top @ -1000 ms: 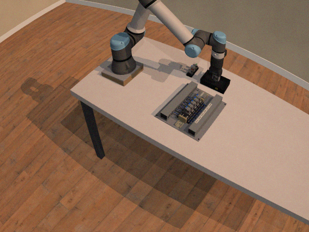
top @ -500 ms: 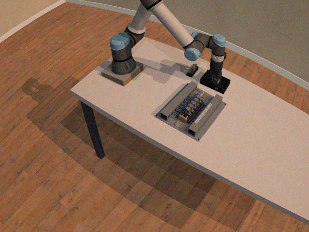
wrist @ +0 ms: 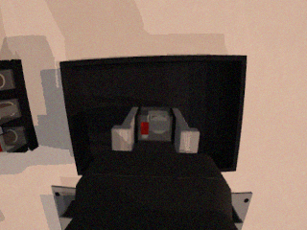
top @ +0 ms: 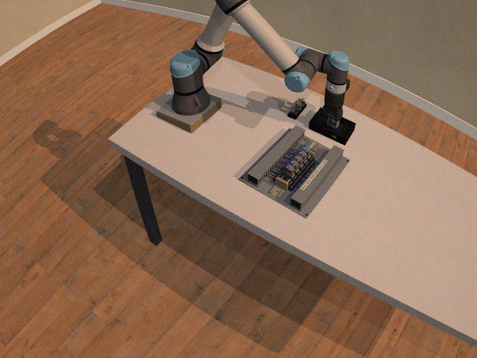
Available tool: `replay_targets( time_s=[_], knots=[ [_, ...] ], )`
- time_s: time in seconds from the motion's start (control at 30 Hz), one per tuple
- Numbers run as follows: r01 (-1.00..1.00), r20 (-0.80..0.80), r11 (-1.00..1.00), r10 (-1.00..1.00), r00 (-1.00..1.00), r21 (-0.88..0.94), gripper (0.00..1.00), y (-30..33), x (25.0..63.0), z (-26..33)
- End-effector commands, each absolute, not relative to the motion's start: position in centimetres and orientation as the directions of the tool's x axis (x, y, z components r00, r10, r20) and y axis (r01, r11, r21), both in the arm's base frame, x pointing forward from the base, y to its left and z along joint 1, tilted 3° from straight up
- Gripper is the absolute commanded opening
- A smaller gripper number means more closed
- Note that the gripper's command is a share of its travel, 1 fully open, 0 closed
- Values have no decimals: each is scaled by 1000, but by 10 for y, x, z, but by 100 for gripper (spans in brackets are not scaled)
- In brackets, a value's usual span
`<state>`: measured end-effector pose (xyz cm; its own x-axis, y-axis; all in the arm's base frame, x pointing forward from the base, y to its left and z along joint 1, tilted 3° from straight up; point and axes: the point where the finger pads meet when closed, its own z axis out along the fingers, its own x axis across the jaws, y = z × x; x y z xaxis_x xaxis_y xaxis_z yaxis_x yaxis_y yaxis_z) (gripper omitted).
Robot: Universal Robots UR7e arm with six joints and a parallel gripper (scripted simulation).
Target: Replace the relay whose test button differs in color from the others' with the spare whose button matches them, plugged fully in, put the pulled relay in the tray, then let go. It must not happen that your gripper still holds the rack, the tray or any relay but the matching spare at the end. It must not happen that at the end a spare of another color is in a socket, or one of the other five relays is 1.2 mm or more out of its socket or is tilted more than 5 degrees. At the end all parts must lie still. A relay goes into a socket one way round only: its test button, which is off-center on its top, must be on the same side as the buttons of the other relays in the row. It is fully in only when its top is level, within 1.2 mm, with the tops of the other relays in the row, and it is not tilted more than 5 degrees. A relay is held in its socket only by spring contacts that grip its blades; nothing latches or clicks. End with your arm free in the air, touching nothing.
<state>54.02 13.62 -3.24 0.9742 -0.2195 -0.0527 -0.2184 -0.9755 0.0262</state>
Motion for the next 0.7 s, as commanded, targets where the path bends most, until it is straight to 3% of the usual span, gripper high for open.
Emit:
replay_targets(
  time_s=[0.0, 0.67],
  knots=[
    [-218, -51, -976, -219, 974, 26, 0, 136, 541, -32],
    [-218, -51, -976, -219, 974, 26, 0, 137, 541, -26]
  ],
)
